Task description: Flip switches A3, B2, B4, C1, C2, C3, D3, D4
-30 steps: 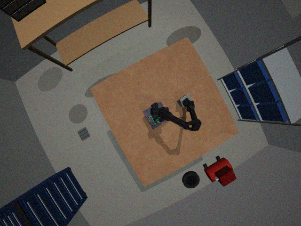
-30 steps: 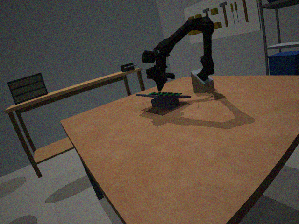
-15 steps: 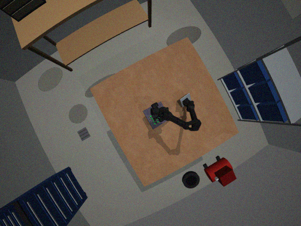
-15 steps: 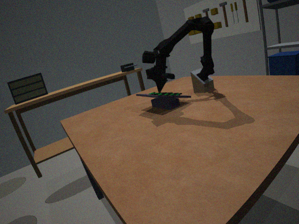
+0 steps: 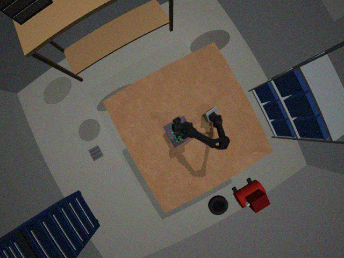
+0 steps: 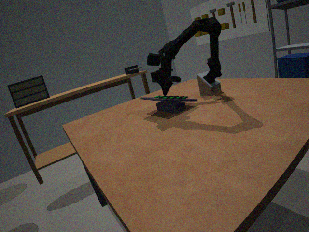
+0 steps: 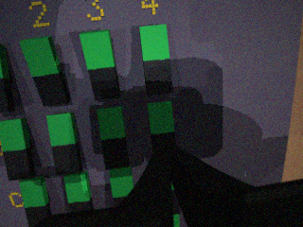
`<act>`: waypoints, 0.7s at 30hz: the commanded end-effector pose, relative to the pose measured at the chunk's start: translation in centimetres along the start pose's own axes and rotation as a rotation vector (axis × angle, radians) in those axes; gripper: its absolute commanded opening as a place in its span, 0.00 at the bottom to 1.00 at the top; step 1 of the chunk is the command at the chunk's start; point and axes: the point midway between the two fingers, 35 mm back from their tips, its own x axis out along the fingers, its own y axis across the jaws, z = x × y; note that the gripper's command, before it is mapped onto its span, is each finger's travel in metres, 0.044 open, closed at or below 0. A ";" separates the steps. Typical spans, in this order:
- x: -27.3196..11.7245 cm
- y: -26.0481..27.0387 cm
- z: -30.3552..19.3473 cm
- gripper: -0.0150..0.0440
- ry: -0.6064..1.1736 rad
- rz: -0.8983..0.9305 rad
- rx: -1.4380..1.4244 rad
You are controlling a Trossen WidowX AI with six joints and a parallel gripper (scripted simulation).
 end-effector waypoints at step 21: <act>0.3 0.0 0.0 0.25 -0.002 0.004 0.004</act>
